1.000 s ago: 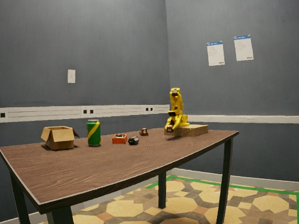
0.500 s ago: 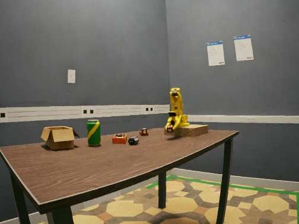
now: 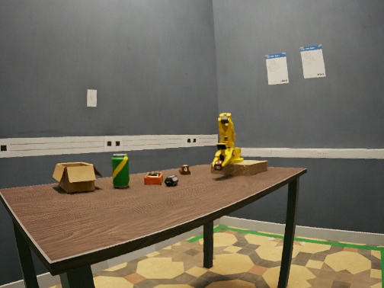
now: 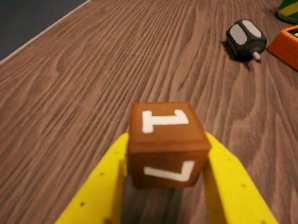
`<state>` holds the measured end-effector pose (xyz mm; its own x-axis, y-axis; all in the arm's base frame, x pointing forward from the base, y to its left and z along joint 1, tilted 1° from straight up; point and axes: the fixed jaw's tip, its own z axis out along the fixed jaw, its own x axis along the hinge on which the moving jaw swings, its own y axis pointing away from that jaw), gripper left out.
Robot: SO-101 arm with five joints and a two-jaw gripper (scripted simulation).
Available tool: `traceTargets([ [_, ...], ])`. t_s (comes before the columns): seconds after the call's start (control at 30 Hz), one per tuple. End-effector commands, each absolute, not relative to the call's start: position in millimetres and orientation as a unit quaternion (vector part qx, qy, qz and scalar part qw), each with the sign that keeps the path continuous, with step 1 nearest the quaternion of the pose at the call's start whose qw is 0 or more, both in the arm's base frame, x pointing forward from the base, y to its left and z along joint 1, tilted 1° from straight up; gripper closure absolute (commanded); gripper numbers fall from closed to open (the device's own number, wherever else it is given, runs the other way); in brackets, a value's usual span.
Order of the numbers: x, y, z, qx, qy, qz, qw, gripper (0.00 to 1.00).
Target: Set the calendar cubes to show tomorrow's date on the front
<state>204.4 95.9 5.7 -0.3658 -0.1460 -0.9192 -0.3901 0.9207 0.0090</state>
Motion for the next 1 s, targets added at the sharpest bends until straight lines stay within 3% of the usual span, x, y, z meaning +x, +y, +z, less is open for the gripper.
traceTargets([
  [0.0,201,96,3,-0.171,0.820,0.111,0.535,1.00],
  [0.97,201,96,-8,-0.171,0.820,0.111,0.535,1.00],
])
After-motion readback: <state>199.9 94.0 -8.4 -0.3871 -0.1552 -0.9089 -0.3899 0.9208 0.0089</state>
